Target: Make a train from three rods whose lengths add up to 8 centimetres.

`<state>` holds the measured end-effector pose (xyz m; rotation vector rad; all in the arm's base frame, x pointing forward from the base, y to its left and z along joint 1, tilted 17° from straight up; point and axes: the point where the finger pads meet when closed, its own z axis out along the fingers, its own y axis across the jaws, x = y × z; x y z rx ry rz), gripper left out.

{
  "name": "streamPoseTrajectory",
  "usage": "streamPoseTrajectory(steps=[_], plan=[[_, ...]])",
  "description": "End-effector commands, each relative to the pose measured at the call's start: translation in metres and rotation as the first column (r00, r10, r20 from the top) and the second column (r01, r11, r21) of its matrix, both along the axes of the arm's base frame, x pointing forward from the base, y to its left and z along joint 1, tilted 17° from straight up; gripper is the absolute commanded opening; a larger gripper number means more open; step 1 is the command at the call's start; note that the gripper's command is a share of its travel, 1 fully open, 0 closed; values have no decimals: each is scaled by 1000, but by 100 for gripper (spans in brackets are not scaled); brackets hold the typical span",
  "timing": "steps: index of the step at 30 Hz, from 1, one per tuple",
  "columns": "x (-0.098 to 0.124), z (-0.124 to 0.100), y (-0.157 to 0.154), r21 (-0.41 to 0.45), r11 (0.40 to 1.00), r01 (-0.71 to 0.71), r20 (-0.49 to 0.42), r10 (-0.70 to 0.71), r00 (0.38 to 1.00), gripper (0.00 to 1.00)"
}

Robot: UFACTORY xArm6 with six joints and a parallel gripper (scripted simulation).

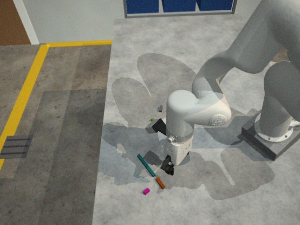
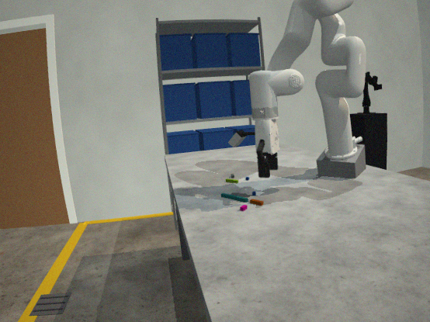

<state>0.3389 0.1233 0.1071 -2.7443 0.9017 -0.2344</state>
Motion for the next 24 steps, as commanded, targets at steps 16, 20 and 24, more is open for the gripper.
streamPoseTrajectory(steps=[16, 20, 24], plan=[[6, -3, -11, 17, 994, 106, -10, -106, 994, 100], [6, -3, -11, 17, 994, 106, -10, -106, 994, 100], [6, -3, -11, 17, 994, 106, -10, -106, 994, 100]])
